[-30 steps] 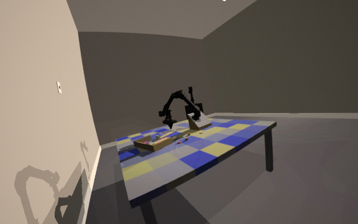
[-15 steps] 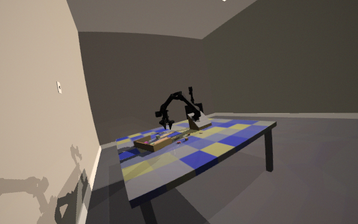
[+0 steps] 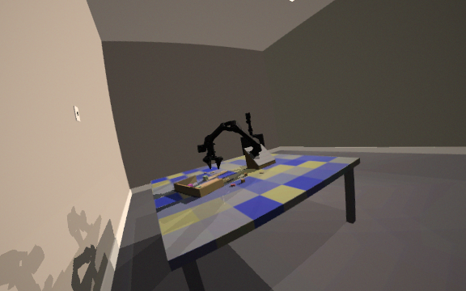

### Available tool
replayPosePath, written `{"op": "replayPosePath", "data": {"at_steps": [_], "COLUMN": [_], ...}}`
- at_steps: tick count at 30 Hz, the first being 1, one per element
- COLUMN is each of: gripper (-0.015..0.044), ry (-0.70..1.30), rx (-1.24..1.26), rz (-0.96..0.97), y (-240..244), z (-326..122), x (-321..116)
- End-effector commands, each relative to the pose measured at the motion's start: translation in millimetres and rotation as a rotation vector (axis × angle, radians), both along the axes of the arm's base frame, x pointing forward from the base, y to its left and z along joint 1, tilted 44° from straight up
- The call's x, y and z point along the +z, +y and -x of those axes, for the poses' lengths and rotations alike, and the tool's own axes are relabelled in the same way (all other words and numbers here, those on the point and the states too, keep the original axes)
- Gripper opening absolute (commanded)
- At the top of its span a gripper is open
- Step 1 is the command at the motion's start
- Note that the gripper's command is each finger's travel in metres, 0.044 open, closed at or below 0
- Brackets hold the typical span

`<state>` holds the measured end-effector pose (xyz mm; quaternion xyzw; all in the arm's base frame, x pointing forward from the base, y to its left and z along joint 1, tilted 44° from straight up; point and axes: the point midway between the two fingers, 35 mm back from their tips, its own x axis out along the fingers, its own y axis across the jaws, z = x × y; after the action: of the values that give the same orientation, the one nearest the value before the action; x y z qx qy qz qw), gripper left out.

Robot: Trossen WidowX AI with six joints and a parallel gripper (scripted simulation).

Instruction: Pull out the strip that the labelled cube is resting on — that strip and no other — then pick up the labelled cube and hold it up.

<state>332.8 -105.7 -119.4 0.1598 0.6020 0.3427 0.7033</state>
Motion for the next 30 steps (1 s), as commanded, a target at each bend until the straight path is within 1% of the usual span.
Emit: {"op": "replayPosePath", "data": {"at_steps": [1, 30], "gripper": [0.0440, 0.0440], "ry": [0.001, -0.003], "rx": [-0.001, -0.001], "rz": [-0.006, -0.008], "y": [3, 14], "z": [-15, -100], "x": [5, 32]}}
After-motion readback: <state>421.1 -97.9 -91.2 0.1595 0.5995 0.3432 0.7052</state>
